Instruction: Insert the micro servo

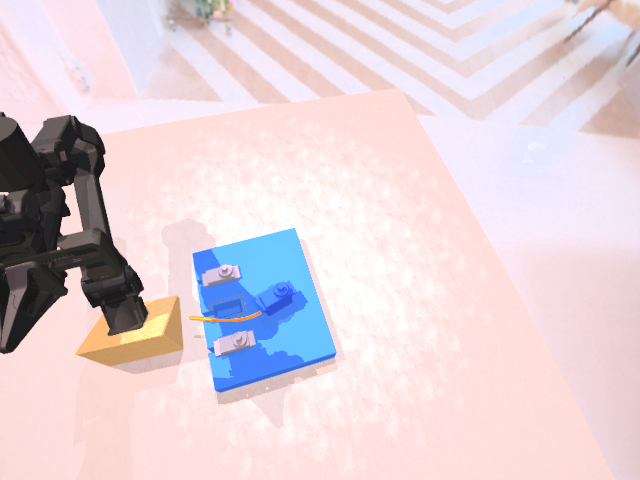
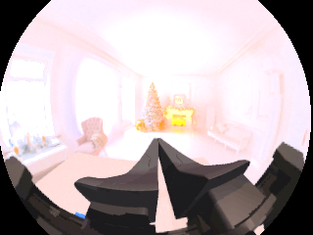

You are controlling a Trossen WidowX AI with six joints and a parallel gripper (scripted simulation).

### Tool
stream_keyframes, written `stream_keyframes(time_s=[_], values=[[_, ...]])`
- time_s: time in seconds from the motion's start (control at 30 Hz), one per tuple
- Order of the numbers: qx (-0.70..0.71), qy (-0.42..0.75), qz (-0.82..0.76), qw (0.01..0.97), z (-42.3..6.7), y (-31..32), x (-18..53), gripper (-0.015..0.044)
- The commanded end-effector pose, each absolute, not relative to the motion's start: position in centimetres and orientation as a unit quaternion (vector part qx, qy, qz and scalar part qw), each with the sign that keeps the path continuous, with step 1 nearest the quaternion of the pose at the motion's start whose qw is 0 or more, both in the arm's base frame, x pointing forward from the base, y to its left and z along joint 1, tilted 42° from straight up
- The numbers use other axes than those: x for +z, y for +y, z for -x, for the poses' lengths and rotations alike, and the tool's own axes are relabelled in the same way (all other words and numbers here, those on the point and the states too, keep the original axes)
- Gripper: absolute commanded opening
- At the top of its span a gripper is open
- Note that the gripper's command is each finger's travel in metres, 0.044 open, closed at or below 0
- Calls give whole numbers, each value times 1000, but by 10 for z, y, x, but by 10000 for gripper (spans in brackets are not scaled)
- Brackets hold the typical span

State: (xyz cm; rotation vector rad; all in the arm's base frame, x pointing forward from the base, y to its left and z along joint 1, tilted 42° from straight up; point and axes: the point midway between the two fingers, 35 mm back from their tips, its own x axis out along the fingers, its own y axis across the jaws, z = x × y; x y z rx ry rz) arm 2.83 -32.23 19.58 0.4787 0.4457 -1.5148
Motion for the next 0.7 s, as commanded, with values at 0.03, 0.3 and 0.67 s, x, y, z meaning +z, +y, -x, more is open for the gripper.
stream_keyframes(time_s=[0.03, 0.3, 0.67], values=[[-612, 258, -224, 713, -60, -317, 175, 0], [-511, 337, -236, 755, -106, -298, 146, 0], [-357, 437, -241, 790, -158, -256, 112, 0]])
